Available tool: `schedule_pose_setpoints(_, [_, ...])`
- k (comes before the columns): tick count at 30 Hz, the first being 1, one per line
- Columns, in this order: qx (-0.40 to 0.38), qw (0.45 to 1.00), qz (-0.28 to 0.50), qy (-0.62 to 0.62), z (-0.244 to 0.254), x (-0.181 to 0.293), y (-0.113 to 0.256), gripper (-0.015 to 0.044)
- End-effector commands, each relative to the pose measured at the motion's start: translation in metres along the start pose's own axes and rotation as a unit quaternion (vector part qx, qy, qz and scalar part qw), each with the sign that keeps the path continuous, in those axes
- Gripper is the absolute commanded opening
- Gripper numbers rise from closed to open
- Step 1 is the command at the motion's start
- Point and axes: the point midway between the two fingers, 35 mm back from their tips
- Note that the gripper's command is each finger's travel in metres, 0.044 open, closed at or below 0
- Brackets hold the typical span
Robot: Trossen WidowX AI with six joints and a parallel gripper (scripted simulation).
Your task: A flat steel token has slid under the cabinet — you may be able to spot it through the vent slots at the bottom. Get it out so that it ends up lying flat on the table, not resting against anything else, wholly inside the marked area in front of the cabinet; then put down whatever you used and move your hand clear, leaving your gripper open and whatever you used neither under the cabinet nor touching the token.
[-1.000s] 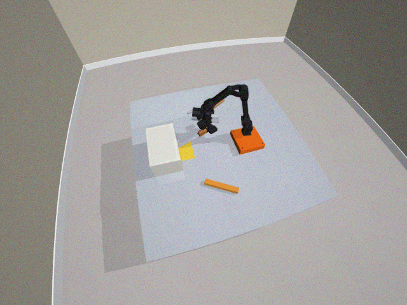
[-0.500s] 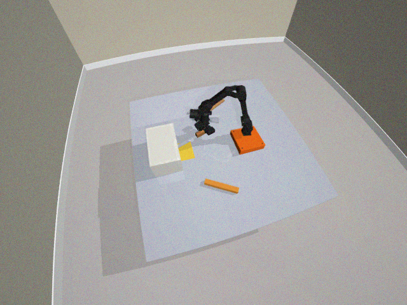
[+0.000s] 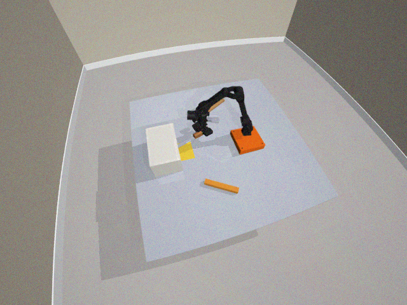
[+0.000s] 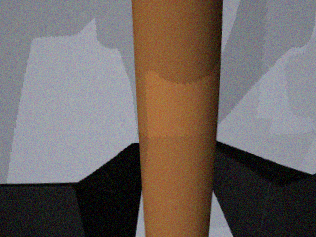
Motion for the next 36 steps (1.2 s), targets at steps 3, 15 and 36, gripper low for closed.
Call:
schedule_pose_setpoints(3, [0.001, 1.0, 0.0, 0.0, 0.001, -0.01, 0.0, 0.0])
schedule_pose_setpoints(15, [0.001, 1.0, -0.001, 0.0, 0.004, -0.024, 0.001, 0.0])
schedule_pose_setpoints(36, [0.001, 1.0, -0.002, 0.0, 0.008, -0.047, 0.001, 0.0])
Point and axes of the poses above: the point midway between the two fingers, 35 mm back from their tips, its own y axis back along the fingers, its own z axis across the jaws, x = y × z, and after that the axes turned 11 degrees about -y, right-handed
